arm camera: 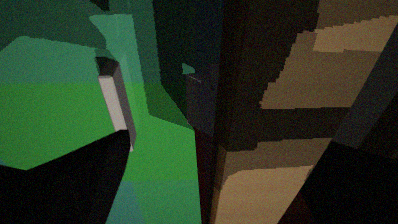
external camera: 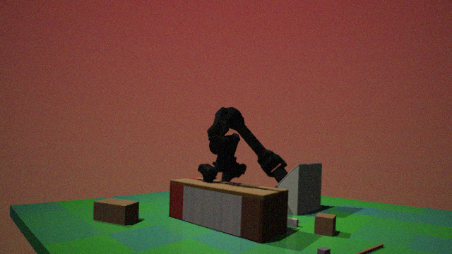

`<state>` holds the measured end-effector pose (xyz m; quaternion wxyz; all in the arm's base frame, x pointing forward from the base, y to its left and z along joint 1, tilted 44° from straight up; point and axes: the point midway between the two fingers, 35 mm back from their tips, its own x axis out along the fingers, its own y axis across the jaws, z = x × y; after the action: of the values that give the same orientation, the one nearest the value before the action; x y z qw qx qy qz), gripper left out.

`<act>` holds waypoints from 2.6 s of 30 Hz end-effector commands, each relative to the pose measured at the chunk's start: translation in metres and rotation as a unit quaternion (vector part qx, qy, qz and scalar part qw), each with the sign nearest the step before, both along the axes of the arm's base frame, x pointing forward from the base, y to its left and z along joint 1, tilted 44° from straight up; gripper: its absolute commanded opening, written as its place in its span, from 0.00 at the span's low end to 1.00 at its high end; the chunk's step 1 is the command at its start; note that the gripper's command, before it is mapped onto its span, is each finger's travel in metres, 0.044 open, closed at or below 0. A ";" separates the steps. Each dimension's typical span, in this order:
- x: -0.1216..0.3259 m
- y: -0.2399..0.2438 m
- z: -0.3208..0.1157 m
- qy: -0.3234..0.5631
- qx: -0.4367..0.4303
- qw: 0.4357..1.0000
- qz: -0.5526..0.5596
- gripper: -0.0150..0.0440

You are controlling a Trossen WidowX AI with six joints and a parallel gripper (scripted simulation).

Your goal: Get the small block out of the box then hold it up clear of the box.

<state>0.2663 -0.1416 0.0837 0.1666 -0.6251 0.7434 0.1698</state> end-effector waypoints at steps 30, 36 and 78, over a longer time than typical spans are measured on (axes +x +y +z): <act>0.012 0.027 0.060 -0.202 0.004 0.977 -0.074 0.74; 0.001 0.022 0.067 -0.484 -0.008 0.839 -0.248 0.74; -0.036 0.008 0.099 -0.658 -0.054 -0.463 -0.591 0.74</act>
<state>0.2441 -0.1299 0.1784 -0.6830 -0.2981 -0.2114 0.6324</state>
